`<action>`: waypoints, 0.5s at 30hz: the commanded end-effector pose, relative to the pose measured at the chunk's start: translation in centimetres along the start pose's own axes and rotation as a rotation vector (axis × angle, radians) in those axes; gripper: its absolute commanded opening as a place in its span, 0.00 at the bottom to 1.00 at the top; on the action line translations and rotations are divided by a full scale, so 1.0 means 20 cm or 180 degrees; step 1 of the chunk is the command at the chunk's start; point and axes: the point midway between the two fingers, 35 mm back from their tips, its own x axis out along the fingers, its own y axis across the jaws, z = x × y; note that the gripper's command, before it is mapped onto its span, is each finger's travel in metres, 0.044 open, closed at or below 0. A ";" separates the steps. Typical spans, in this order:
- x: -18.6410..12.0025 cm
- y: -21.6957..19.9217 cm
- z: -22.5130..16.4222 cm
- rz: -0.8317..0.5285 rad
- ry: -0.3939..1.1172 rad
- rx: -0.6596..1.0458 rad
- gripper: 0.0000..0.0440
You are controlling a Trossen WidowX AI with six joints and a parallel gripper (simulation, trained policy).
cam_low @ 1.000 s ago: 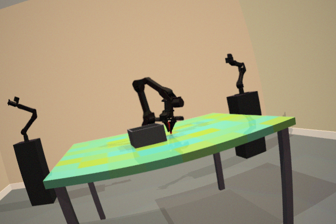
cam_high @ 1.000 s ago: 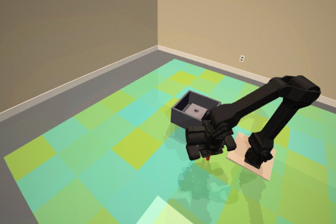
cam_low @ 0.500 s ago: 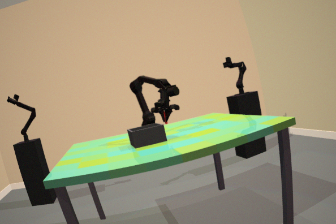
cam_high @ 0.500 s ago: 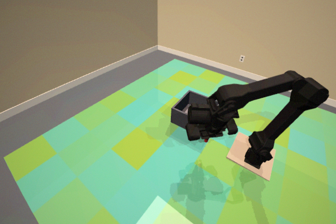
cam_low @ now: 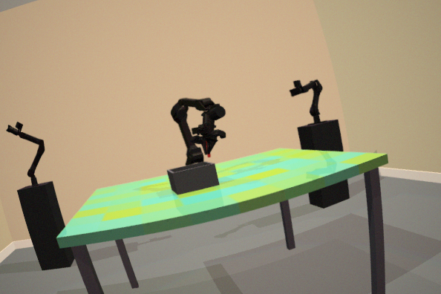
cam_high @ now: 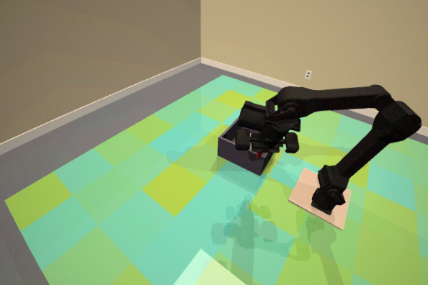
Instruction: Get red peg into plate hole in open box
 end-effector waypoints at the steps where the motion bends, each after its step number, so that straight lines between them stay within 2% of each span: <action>1: 0.01 0.01 0.09 -0.0005 -0.0075 0.0105 0.00; 15: 0.17 0.01 0.37 -0.0106 -0.0207 0.0305 0.00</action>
